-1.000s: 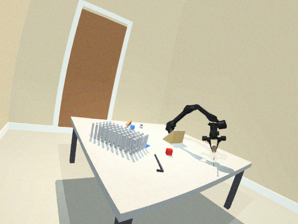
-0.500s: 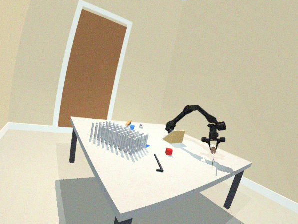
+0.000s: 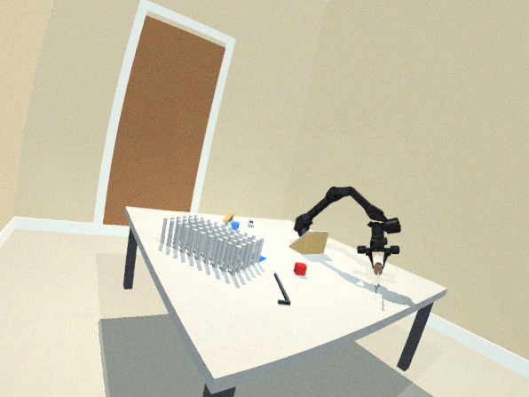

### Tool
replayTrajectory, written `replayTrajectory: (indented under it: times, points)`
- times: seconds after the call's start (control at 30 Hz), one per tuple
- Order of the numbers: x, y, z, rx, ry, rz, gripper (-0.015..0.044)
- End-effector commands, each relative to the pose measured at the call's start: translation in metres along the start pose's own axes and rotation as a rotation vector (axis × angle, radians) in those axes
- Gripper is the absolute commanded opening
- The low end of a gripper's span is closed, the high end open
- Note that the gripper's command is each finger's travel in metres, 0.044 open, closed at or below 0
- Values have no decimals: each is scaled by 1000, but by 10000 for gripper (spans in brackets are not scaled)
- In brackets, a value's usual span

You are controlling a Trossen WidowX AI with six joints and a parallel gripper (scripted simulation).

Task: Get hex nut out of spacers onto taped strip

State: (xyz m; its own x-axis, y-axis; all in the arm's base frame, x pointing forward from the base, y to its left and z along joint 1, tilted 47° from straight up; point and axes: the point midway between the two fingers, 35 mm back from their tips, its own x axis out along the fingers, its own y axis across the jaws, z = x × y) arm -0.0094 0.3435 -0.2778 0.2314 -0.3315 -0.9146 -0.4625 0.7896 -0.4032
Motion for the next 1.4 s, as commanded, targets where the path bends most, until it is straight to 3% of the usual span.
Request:
replayTrajectory:
  times: [0.0, 1.37]
  points:
    - [3, -1, -1, 3, 1, 2, 0]
    - [27, -14, -15, 3, 1, 1, 0]
